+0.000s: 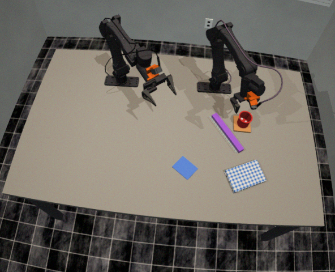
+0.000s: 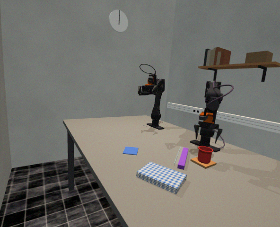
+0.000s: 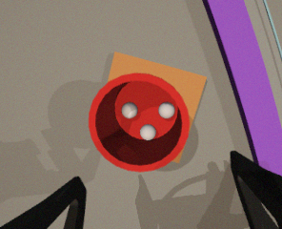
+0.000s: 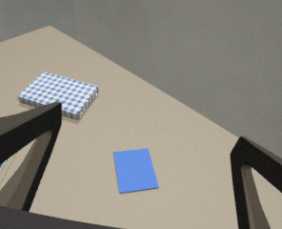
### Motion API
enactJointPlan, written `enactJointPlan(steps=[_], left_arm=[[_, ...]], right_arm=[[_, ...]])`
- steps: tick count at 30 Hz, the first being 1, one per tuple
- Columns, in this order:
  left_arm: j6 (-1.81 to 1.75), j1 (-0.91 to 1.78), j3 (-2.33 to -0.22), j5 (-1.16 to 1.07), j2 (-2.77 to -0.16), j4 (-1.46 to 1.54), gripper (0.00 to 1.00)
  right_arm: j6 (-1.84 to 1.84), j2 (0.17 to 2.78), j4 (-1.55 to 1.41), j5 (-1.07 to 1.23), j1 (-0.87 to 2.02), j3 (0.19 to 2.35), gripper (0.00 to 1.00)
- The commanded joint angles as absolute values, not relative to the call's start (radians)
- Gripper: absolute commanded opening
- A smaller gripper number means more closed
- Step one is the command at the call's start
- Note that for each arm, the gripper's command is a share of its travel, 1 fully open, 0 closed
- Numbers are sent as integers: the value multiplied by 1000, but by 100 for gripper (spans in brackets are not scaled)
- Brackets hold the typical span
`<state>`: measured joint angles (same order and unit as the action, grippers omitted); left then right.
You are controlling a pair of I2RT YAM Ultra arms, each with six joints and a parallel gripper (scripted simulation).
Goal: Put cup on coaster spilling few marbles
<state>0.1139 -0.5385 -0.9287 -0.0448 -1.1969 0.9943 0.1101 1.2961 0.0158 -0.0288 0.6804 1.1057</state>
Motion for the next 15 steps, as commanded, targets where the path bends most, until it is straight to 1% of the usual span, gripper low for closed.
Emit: enactJointPlan(steps=[1, 2, 9, 15], left_arm=[[-26, -548, -883, -66, -1141, 905, 100], [-26, -548, -883, -66, -1141, 905, 100], [-212, -541, -727, -62, -999, 793, 100], [-240, -531, -669, -48, -945, 783, 100]], right_arm=[[78, 1245, 2, -24, 613, 1090, 100], [78, 1245, 2, -24, 613, 1090, 100], [27, 1140, 6, -25, 324, 1066, 100], [1, 1075, -3, -9, 117, 1052, 100]])
